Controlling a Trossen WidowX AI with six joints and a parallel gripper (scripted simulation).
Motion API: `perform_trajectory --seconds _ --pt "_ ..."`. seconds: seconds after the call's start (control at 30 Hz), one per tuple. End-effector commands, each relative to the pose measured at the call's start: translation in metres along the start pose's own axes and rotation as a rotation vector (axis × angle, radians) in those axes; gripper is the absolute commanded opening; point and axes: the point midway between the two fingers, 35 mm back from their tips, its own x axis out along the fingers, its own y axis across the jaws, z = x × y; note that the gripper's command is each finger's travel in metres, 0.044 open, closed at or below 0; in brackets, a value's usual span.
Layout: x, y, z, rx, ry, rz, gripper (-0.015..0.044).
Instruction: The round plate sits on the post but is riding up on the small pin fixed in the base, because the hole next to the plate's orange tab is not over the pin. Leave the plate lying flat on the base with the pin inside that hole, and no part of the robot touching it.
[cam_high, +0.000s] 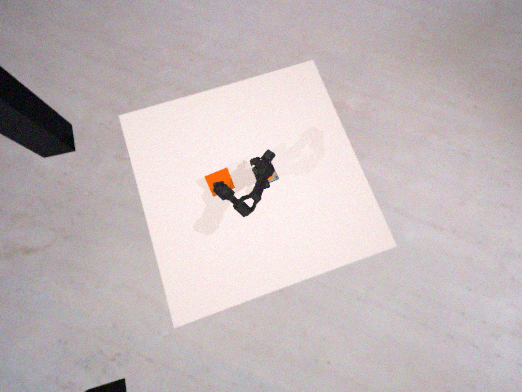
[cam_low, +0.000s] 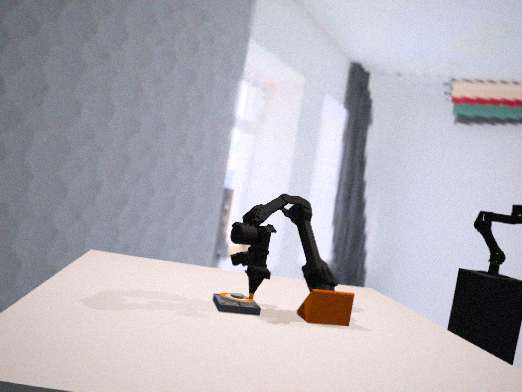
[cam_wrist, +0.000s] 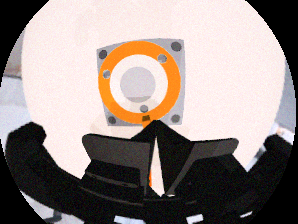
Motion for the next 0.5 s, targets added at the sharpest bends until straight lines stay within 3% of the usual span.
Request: perform_trajectory --seconds 0.0,0.47 --pt "0.001 0.006 -0.004 -0.003 0.008 0.006 0.0" --pt "0.0 0.022 -0.006 -0.003 0.008 0.006 0.0"
